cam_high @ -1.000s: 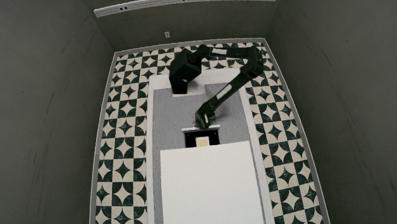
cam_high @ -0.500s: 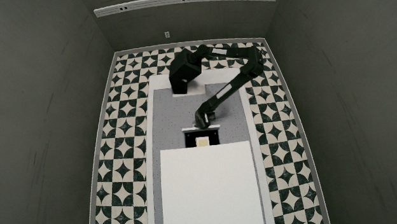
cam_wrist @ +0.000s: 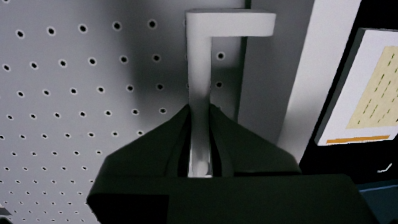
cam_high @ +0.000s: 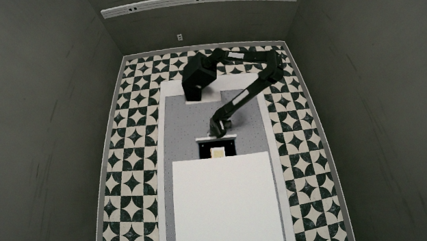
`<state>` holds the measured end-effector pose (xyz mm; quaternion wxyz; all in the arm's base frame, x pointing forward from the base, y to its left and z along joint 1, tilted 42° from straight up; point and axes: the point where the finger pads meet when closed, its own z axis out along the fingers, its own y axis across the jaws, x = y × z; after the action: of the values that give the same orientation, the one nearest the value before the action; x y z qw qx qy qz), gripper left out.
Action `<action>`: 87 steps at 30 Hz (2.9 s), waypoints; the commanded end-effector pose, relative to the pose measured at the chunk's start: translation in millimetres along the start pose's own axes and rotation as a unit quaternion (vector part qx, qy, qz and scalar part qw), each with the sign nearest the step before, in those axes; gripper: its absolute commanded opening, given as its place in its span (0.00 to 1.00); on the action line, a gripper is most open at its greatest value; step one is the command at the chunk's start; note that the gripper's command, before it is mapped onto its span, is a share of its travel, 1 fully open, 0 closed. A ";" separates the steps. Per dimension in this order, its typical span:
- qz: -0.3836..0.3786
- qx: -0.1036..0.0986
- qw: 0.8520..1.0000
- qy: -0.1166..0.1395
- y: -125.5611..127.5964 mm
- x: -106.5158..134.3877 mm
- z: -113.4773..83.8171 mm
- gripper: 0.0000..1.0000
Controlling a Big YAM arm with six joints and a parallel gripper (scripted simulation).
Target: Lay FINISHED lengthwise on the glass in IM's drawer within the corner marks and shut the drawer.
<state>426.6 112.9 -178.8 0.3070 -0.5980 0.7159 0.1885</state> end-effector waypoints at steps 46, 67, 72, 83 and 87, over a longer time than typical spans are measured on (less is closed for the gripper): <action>0.001 0.016 1.000 0.005 -52.1 6.2 5.4 0.07; 0.001 0.016 1.000 0.005 -52.1 6.2 5.4 0.07; -0.007 0.056 0.998 0.001 -56.0 -3.1 12.3 0.07; 0.004 0.067 0.998 0.003 -74.9 7.3 4.3 0.07; 0.014 0.060 0.998 0.006 -76.8 11.2 3.3 0.07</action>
<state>474.6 104.7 -176.2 0.3309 -0.5850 0.7230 0.1595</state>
